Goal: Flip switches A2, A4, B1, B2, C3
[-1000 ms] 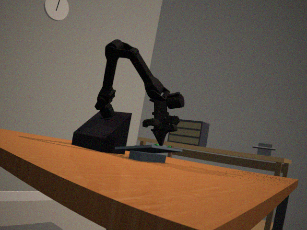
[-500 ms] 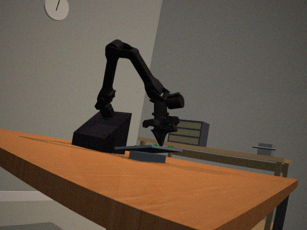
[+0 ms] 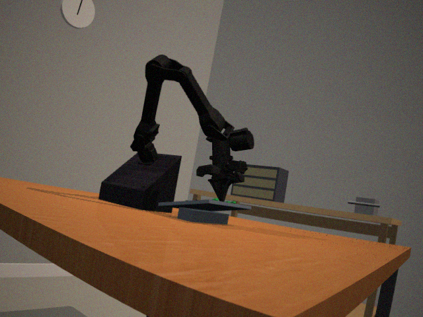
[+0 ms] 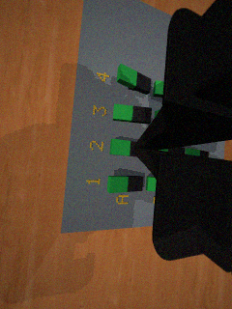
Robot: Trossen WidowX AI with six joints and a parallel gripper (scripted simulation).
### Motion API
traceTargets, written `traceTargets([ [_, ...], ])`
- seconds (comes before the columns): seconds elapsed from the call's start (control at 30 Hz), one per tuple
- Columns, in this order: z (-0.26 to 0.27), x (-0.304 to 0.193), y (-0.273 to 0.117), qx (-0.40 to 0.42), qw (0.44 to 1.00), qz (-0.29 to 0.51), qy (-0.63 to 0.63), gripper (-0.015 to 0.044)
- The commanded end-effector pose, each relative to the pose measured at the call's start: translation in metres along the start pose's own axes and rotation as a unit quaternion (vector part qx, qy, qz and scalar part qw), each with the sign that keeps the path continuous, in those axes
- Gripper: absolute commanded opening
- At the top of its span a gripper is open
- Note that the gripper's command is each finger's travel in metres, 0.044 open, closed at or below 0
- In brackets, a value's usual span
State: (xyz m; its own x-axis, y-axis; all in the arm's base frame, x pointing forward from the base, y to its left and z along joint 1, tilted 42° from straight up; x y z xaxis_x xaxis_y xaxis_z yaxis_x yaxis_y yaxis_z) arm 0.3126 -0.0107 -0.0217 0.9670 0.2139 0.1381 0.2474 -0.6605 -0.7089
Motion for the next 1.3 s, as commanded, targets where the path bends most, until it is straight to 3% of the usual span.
traceTargets([
  [0.0,0.000,0.000,0.001,0.001,1.000,0.001,-0.001,0.0000],
  [0.13,0.001,0.001,-0.007,0.001,1.000,0.002,0.000,0.0000],
  [0.33,0.000,0.004,-0.064,0.004,1.000,0.014,0.000,0.0000],
  [0.43,-0.003,0.004,-0.064,0.004,1.000,0.014,0.000,0.0000],
  [0.63,-0.067,0.014,-0.063,0.003,1.000,0.014,-0.001,0.0000],
  [0.8,-0.067,0.014,-0.061,0.003,1.000,0.015,-0.001,0.0000],
  [0.93,-0.067,0.014,-0.028,0.004,1.000,0.026,-0.001,0.0000],
  [1.27,-0.067,0.014,-0.017,0.003,1.000,0.026,-0.001,0.0000],
])
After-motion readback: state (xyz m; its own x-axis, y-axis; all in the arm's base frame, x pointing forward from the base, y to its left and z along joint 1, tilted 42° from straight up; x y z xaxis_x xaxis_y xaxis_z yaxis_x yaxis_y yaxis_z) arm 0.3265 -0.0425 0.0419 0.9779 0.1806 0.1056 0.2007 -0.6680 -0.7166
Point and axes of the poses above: the point midway between the two fingers, 35 mm back from their tips, its own y axis out along the fingers, its own z axis across the jaws, x = y × z, the point moved 4 cm from there along -y, back along the fingers, and after that the axes turned 8 degrees about -y, right-handed, at the moved point
